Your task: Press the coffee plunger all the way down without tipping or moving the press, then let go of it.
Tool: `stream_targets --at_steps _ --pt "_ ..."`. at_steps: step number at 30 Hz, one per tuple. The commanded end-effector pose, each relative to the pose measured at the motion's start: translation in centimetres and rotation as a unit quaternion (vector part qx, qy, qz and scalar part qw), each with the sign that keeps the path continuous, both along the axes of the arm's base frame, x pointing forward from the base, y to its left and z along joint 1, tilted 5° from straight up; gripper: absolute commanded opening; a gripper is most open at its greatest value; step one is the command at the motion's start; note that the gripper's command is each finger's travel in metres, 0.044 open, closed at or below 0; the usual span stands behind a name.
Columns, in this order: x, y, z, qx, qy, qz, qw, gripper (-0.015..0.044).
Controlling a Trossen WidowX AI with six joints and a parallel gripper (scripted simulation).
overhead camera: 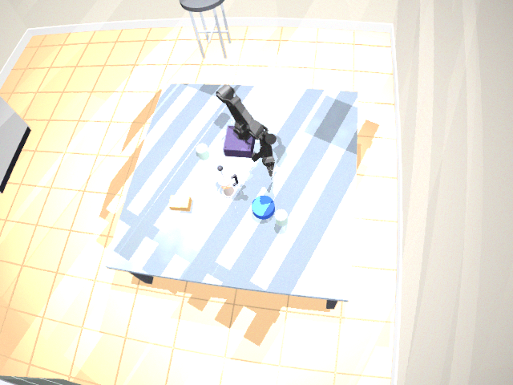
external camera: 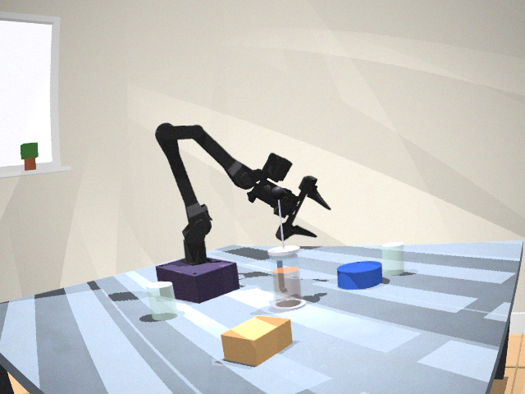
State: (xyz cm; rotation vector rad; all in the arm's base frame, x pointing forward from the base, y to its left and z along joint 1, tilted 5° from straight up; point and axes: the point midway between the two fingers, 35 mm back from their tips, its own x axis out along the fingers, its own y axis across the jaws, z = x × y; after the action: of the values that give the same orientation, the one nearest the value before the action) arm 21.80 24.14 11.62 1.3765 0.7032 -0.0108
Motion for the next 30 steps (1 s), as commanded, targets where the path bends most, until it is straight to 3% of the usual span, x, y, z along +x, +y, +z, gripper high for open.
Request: stream_targets --at_steps 1,7,13,21,30 --pt "0.1 0.0 0.1 -0.002 -0.001 0.001 1.0 0.0426" --pt "1.7 -1.2 1.7 -0.055 -0.026 0.02 0.998 0.044" --pt "4.7 -4.6 5.5 -0.173 -0.078 0.058 0.98 0.044" --pt "7.2 -11.1 11.7 -0.325 -0.149 0.091 0.929 0.044" --pt "6.4 -17.4 16.4 -0.475 -0.187 0.12 0.852 0.044"
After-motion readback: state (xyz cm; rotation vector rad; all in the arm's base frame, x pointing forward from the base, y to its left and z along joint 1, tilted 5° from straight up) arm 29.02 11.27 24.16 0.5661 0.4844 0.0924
